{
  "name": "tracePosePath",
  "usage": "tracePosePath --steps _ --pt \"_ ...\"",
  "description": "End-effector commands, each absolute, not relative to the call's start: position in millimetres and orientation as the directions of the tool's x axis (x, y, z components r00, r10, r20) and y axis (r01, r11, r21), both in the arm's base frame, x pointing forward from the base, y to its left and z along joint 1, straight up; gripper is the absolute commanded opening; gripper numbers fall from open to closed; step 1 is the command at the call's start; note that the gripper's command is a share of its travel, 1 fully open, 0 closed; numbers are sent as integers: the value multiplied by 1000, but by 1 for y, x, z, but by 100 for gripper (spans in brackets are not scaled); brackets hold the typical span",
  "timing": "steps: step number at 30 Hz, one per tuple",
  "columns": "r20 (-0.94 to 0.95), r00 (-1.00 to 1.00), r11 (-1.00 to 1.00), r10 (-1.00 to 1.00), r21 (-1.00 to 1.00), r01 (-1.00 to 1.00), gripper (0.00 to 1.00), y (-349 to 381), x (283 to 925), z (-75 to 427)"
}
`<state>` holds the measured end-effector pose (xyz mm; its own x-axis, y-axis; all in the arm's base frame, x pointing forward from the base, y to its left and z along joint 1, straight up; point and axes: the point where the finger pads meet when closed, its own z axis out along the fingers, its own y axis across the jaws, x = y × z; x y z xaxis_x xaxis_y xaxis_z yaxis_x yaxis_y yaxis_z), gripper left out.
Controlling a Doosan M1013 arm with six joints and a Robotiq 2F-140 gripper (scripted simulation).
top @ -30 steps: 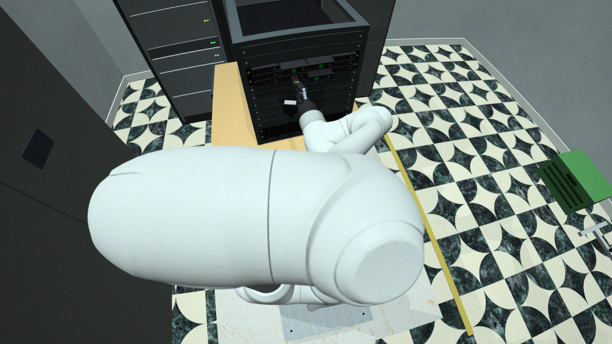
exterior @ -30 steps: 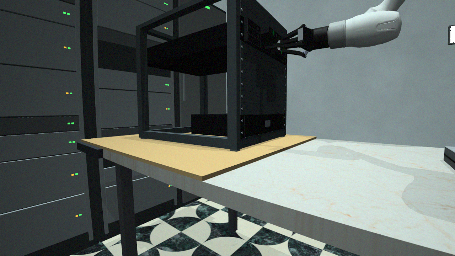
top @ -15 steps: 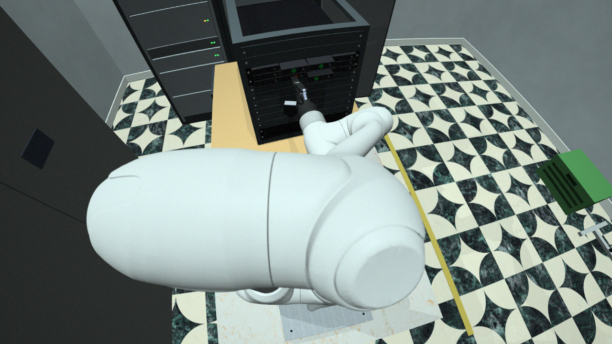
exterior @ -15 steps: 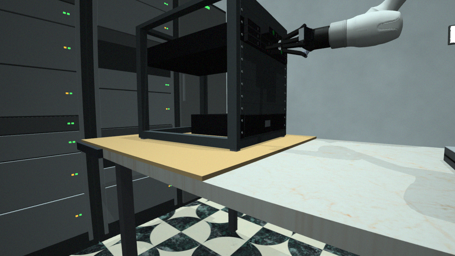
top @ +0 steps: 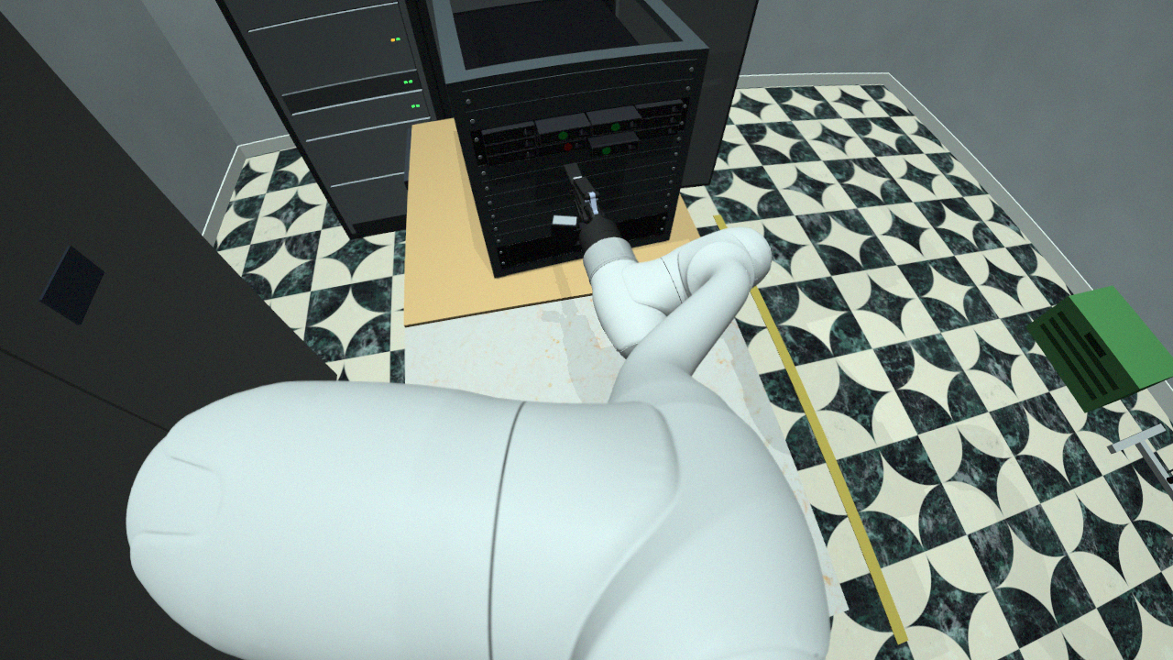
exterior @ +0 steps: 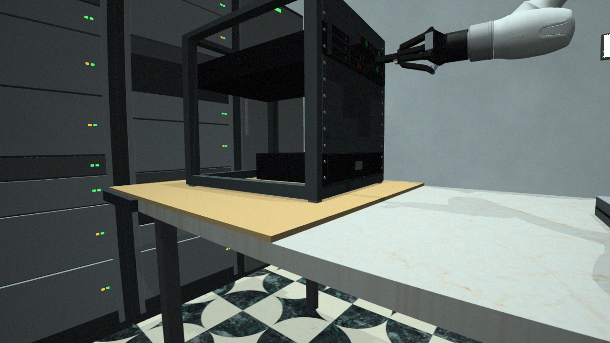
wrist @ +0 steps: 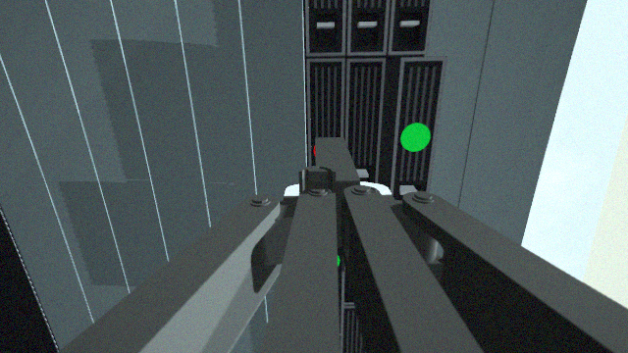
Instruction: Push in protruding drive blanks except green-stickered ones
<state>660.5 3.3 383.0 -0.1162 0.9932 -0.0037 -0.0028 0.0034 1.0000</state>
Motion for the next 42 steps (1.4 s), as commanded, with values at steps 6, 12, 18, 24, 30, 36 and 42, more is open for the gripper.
tracePosePath --steps 6,12,18,24,30,36,42 --pt "-4 -117 4 993 1000 -4 10 1 644 384" --pt "-4 -117 4 993 1000 -4 100 1 644 384" --pt "-4 -117 4 993 1000 -4 100 1 644 384" --pt "-4 -117 4 993 1000 -4 100 1 644 384" --pt "-4 -117 4 993 1000 -4 100 1 644 384" --pt "-4 -117 4 993 1000 -4 100 1 644 384" --pt "-4 -117 4 993 1000 -4 100 1 644 384"
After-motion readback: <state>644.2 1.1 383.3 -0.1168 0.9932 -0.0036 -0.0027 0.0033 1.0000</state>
